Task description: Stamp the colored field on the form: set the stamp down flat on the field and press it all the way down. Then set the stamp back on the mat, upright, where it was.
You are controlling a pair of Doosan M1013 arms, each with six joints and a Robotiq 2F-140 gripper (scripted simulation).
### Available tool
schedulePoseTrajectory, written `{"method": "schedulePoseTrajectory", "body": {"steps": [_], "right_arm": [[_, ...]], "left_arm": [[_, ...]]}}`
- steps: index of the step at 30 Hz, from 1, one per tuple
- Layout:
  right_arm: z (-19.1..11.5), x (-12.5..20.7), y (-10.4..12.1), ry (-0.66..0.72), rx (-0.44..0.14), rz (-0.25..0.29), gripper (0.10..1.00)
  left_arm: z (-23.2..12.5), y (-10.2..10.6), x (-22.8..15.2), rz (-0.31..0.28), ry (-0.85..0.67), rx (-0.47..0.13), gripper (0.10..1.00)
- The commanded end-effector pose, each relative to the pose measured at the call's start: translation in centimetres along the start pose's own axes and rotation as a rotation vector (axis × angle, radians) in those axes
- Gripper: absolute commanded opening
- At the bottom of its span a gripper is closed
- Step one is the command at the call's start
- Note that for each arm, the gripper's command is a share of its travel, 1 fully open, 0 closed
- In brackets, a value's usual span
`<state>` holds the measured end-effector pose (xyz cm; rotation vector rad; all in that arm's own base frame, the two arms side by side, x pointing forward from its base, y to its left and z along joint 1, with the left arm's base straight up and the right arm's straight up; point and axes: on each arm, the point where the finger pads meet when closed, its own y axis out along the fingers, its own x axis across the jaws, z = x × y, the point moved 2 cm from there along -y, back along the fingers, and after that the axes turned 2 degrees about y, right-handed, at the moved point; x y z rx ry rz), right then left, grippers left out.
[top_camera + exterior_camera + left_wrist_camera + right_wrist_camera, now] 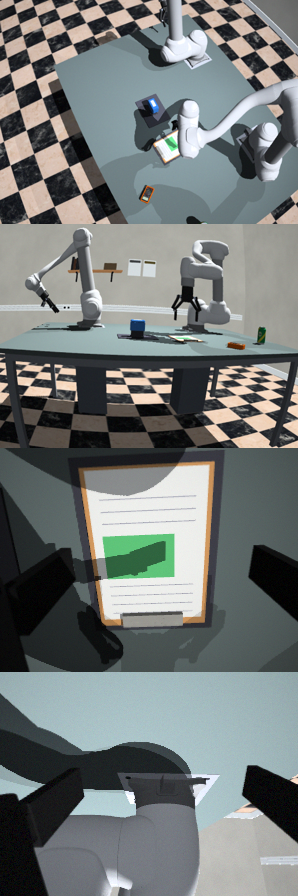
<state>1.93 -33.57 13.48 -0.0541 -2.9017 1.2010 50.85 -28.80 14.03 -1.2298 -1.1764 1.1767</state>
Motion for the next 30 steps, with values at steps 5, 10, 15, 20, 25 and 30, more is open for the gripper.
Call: {"method": "schedulePoseTrajectory", "body": {"steps": [5,10,15,20,25,30], "right_arm": [[0.0,0.0,0.0,0.000,0.001,0.000,1.000],[0.0,0.0,0.0,0.000,0.001,0.000,1.000],[0.0,0.0,0.0,0.000,0.001,0.000,1.000],[0.0,0.0,0.0,0.000,0.001,0.000,1.000],[0.0,0.0,0.0,0.000,0.001,0.000,1.000],[0.0,0.0,0.0,0.000,0.001,0.000,1.000]], "left_arm": [[-0.1,-0.3,0.0,0.000,0.045,-0.001,1.000],[-0.1,-0.6,0.0,0.000,0.085,-0.001,1.000],[-0.1,-0.9,0.0,0.000,0.147,-0.001,1.000],[-0.1,-1.3,-0.1,0.000,0.221,-0.001,1.000],[-0.1,-1.6,-0.1,0.000,0.271,-0.001,1.000],[-0.2,-2.2,-0.1,0.000,0.363,-0.001,1.000]]}}
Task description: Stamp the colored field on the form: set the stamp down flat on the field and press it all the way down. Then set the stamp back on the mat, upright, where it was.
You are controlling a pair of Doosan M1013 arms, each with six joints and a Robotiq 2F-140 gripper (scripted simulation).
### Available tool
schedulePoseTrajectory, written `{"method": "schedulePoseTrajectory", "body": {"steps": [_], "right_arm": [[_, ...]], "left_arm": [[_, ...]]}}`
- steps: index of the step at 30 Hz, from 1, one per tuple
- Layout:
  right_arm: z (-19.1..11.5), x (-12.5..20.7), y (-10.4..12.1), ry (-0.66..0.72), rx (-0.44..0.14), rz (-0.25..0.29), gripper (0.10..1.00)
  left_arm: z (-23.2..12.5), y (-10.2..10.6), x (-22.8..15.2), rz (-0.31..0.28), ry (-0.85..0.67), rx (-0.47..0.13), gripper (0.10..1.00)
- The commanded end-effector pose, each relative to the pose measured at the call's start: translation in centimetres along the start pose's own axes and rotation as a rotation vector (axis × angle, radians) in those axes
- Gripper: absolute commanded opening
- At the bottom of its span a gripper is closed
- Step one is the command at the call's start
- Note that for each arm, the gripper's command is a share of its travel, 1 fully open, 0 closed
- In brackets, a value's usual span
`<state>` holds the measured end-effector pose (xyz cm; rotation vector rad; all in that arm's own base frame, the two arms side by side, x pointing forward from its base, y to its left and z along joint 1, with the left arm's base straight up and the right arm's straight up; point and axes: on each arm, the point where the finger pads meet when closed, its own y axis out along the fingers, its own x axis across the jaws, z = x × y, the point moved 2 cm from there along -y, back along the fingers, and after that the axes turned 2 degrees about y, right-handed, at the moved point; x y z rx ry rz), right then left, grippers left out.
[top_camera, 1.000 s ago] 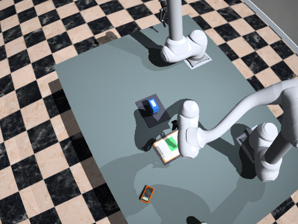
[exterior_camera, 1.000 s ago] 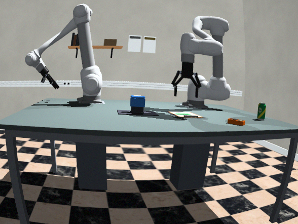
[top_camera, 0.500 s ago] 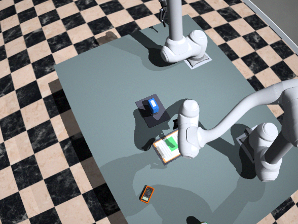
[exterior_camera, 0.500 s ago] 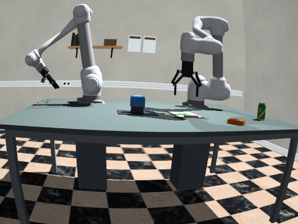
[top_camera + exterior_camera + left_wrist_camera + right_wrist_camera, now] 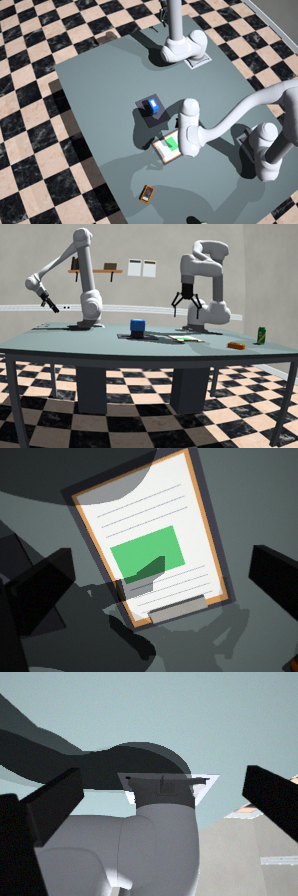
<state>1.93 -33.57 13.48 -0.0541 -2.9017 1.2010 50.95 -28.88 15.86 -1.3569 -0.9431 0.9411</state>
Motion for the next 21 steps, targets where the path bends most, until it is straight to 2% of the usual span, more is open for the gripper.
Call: {"method": "schedulePoseTrajectory", "body": {"steps": [1,8,10,21], "right_arm": [[0.0,0.0,0.0,0.000,0.001,0.000,1.000],[0.0,0.0,0.0,0.000,0.001,0.000,1.000],[0.0,0.0,0.0,0.000,0.001,0.000,1.000],[0.0,0.0,0.0,0.000,0.001,0.000,1.000]], "left_arm": [[-0.1,-0.5,0.0,0.001,0.070,-0.001,1.000],[-0.1,-1.3,0.0,0.001,0.216,-0.001,1.000],[-0.1,-1.3,0.0,0.001,0.216,-0.001,1.000],[-0.1,-2.8,0.0,0.001,0.466,-0.001,1.000]]}}
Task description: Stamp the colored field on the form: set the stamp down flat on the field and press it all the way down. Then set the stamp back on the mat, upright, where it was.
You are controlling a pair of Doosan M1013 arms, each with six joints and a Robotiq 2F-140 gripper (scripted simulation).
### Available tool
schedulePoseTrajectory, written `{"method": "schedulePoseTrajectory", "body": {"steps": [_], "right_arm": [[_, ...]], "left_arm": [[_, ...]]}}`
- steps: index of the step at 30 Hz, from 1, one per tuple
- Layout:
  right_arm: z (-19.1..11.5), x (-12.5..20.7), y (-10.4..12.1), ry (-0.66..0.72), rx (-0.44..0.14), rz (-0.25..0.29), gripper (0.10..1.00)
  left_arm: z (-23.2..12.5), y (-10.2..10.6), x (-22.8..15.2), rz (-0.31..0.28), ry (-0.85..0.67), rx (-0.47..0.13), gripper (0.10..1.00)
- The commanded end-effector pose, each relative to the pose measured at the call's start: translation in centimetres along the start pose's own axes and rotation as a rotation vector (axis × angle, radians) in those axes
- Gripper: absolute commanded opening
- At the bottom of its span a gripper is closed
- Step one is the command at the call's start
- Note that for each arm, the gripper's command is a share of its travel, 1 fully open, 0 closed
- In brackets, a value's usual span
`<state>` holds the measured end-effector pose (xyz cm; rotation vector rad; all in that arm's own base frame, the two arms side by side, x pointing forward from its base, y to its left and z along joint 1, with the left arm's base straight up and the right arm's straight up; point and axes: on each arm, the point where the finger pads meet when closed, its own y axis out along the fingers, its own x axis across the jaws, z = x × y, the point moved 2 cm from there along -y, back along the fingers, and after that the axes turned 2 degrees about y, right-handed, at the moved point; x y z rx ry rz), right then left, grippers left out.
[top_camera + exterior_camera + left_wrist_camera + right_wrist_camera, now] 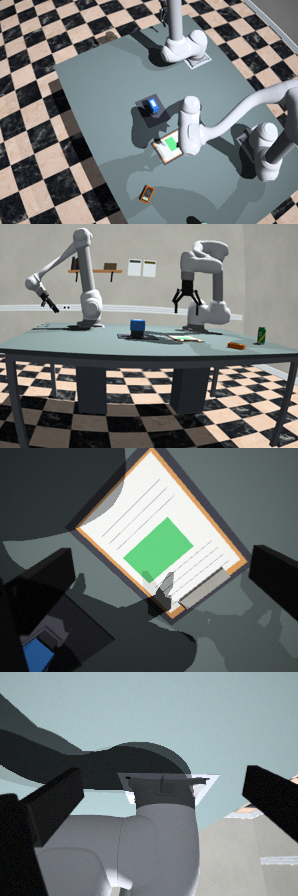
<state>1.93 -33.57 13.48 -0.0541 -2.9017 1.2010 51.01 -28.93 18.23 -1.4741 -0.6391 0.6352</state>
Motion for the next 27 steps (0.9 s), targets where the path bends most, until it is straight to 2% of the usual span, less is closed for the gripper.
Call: {"method": "schedulePoseTrajectory", "body": {"steps": [1,21,27], "right_arm": [[0.0,0.0,0.0,0.000,0.001,0.000,1.000],[0.0,0.0,0.0,0.000,0.001,0.000,1.000],[0.0,0.0,0.0,0.000,0.001,0.000,1.000]], "left_arm": [[0.0,-0.6,0.0,0.002,0.091,-0.001,1.000],[0.0,-3.0,0.0,0.002,0.491,-0.002,1.000],[0.0,-3.5,0.0,0.002,0.568,-0.002,1.000]]}}
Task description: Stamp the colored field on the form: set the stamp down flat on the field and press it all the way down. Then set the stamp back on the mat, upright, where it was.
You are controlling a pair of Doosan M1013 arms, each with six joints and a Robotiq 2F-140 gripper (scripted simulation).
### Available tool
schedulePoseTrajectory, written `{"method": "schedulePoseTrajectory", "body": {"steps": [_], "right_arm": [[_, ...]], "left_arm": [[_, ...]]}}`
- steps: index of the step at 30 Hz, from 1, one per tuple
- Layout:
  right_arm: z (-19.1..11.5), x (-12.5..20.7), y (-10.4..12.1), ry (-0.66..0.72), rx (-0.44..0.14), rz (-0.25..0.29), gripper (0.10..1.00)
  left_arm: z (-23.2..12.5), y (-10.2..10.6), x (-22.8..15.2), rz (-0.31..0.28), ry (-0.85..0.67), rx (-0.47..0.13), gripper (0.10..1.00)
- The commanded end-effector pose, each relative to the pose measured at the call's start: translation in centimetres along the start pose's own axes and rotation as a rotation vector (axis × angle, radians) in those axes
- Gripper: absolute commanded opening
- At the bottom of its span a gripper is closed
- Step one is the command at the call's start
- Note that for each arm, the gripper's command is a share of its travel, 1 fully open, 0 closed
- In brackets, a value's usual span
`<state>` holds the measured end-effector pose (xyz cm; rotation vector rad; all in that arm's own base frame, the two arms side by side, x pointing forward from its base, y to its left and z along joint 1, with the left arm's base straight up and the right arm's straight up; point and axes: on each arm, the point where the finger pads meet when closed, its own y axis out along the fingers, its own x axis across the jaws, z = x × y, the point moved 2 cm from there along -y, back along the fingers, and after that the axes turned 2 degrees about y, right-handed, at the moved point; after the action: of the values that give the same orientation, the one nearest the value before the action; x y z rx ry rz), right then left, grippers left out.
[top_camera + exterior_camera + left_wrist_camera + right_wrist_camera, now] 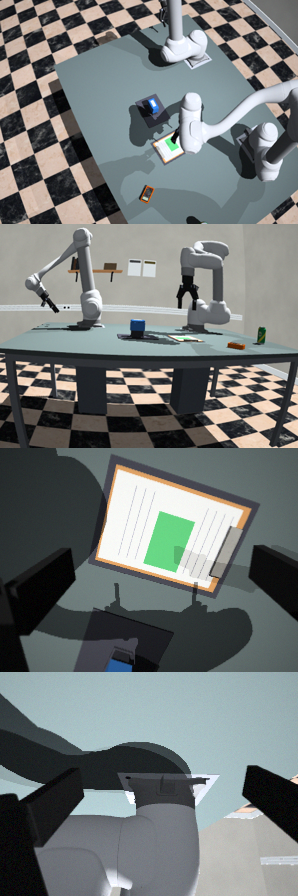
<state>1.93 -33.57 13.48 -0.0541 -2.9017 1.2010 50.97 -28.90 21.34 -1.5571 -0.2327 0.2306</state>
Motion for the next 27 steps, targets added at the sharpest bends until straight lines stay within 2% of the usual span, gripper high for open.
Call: {"method": "schedulePoseTrajectory", "body": {"steps": [1,11,27], "right_arm": [[0.0,0.0,0.0,0.000,0.001,0.000,1.000],[0.0,0.0,0.0,0.000,0.001,0.000,1.000],[0.0,0.0,0.0,0.000,0.001,0.000,1.000]], "left_arm": [[0.0,-0.5,0.0,0.001,0.066,-0.002,1.000],[0.0,-1.4,0.0,0.000,0.226,-0.002,1.000],[0.1,-2.3,-0.1,0.000,0.366,-0.002,1.000]]}}
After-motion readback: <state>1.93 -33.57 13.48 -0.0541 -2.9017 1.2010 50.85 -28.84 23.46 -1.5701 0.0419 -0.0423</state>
